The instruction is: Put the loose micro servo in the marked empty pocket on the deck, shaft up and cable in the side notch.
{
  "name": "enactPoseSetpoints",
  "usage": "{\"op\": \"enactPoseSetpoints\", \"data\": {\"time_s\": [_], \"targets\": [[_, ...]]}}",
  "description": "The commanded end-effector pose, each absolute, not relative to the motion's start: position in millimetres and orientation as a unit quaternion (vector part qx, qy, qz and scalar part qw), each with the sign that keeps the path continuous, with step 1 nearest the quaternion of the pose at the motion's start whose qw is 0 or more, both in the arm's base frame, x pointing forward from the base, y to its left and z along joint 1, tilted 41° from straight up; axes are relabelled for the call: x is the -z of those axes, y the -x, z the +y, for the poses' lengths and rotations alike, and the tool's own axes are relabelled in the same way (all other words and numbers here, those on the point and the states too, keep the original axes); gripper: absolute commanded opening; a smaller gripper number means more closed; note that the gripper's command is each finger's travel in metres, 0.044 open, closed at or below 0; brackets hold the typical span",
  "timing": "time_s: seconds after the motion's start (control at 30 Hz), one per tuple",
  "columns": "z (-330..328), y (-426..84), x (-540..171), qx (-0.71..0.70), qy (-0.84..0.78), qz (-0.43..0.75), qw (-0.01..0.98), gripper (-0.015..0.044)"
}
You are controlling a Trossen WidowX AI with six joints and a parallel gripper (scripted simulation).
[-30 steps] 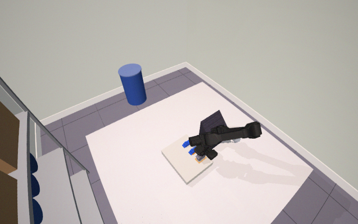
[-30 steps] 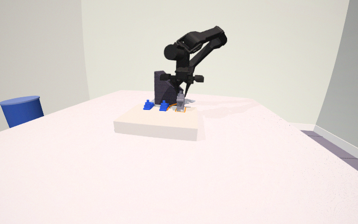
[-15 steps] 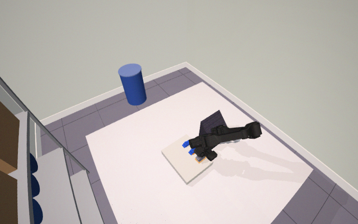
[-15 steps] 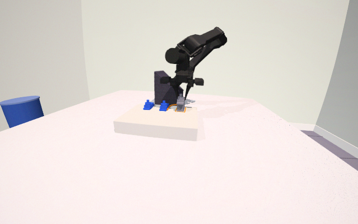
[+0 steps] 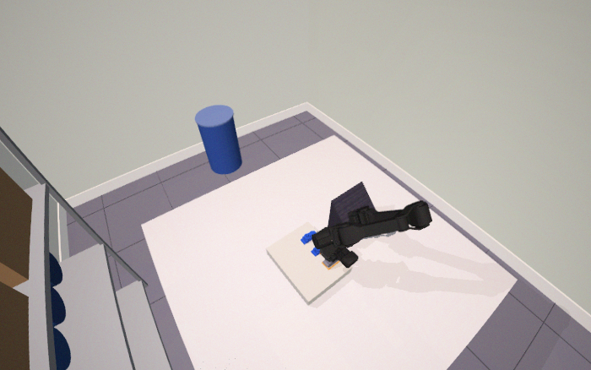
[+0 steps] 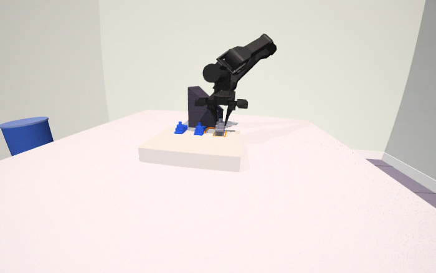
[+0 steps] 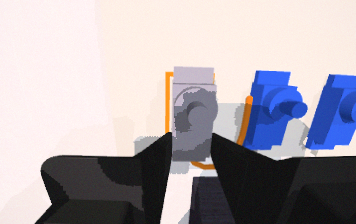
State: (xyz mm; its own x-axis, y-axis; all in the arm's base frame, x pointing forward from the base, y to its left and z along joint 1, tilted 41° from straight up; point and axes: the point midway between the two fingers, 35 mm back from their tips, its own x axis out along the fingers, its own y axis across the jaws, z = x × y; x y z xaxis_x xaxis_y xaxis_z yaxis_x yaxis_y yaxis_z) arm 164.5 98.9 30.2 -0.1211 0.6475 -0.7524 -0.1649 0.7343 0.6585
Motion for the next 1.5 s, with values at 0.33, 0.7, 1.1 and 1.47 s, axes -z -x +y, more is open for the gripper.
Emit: {"op": "enactPoseSetpoints", "data": {"time_s": [0.33,0.7,1.1,1.47], "targets": [[108,-163,-20,-0.317,-0.181,0.678,0.638,0.0],[112,-162,-15,-0.317,-0.181,0.678,0.638,0.0079],[88,-161,-40,-0.317,-0.181,0.678,0.638,0.0187],[83,-202,-58,-0.316,-0.183,0.678,0.638,0.0371]]}}
